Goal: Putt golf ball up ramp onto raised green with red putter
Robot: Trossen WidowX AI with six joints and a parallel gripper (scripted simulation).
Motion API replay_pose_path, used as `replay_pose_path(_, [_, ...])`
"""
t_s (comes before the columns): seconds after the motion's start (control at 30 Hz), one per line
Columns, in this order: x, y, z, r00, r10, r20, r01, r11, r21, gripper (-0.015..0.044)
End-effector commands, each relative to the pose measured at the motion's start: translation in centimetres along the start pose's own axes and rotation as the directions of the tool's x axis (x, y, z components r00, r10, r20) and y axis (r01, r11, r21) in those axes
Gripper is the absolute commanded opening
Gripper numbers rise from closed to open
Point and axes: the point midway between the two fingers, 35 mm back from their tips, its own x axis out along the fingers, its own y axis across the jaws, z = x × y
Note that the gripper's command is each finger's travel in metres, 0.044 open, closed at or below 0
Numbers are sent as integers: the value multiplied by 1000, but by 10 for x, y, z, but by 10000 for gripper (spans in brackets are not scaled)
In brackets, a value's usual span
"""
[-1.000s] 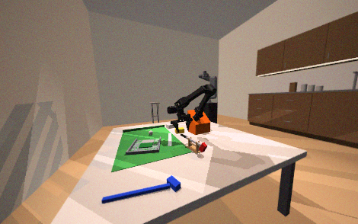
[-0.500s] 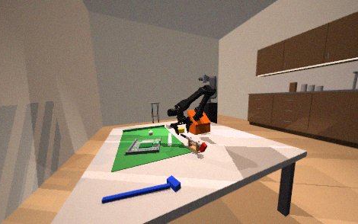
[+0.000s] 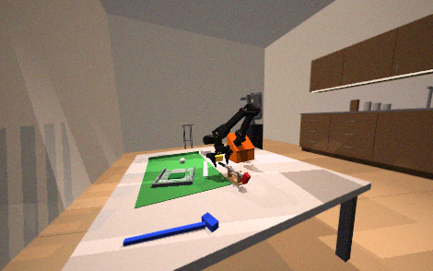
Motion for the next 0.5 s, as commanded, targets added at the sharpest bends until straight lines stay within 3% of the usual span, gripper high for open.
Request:
replay_pose_path(0.0, [6,1,-3,1000,3,-3,-3,1000,7,440])
replay_pose_path(0.4, [21,2,-6,1000,3,-2,-3,1000,8,440])
replay_pose_path(0.47, [18,1,-5,1000,3,1,-3,1000,1,387])
